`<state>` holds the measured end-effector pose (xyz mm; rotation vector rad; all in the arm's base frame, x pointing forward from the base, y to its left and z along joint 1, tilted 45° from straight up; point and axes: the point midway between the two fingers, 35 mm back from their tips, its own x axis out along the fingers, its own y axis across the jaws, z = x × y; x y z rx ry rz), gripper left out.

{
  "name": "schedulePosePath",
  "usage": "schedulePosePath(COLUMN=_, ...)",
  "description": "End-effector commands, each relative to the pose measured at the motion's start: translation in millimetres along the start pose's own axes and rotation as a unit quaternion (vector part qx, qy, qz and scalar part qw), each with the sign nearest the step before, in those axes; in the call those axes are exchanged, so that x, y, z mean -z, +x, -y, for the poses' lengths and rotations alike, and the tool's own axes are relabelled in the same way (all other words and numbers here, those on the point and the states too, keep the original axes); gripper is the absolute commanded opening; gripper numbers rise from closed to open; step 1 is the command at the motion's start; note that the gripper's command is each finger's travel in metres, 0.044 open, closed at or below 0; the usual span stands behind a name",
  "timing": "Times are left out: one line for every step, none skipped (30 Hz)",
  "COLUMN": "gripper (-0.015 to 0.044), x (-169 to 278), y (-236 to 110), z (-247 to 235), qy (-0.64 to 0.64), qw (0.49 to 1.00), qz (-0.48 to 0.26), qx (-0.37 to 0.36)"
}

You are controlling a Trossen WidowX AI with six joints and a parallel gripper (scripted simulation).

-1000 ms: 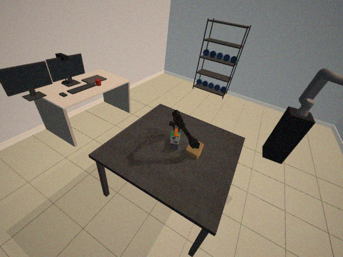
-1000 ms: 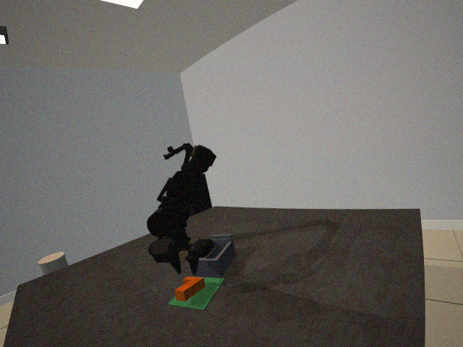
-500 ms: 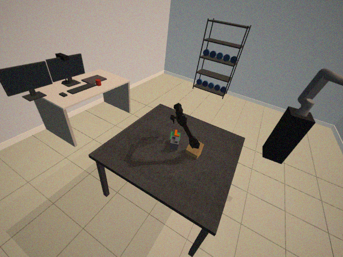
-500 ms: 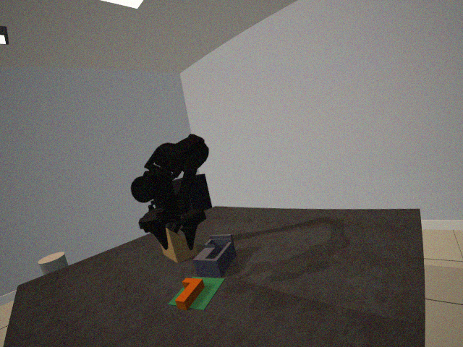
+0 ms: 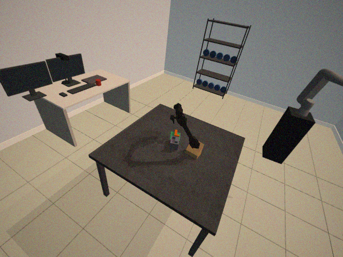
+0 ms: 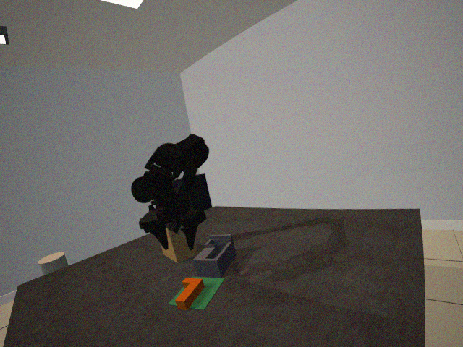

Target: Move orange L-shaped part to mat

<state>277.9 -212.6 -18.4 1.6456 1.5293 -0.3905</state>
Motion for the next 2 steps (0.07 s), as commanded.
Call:
schedulePosePath(gripper=0.0400, x=-0.7, y=0.2, z=-0.2, qy=0.001, qw=1.000, qz=0.001, qx=-0.001)
schedulePosePath(gripper=0.0400, x=-0.7, y=0.2, z=-0.2, qy=0.001, qw=1.000, qz=0.001, qx=-0.001)
